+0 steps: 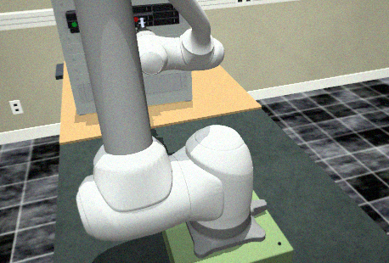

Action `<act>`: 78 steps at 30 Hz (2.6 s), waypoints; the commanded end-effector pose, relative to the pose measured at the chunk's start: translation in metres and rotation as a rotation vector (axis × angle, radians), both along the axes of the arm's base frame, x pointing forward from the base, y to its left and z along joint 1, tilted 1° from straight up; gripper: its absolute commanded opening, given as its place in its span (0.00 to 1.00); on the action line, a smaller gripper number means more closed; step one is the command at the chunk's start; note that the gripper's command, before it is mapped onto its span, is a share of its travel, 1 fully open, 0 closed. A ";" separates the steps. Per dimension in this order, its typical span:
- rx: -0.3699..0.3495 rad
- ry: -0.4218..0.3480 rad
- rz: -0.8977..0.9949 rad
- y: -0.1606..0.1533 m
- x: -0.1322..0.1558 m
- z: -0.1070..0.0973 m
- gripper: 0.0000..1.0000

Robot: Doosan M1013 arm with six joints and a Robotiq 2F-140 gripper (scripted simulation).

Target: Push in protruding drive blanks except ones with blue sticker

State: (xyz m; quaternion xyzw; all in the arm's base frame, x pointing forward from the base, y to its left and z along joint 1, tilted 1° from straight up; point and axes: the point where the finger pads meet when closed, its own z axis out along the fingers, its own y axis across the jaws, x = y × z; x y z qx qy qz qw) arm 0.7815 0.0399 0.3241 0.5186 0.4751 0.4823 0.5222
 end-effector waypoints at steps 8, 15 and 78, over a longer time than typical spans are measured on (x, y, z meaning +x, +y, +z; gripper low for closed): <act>-0.001 0.001 0.005 0.001 0.002 0.001 0.10; -0.001 0.001 0.005 0.001 0.002 0.001 0.10; -0.001 0.001 0.005 0.005 -0.084 0.028 0.10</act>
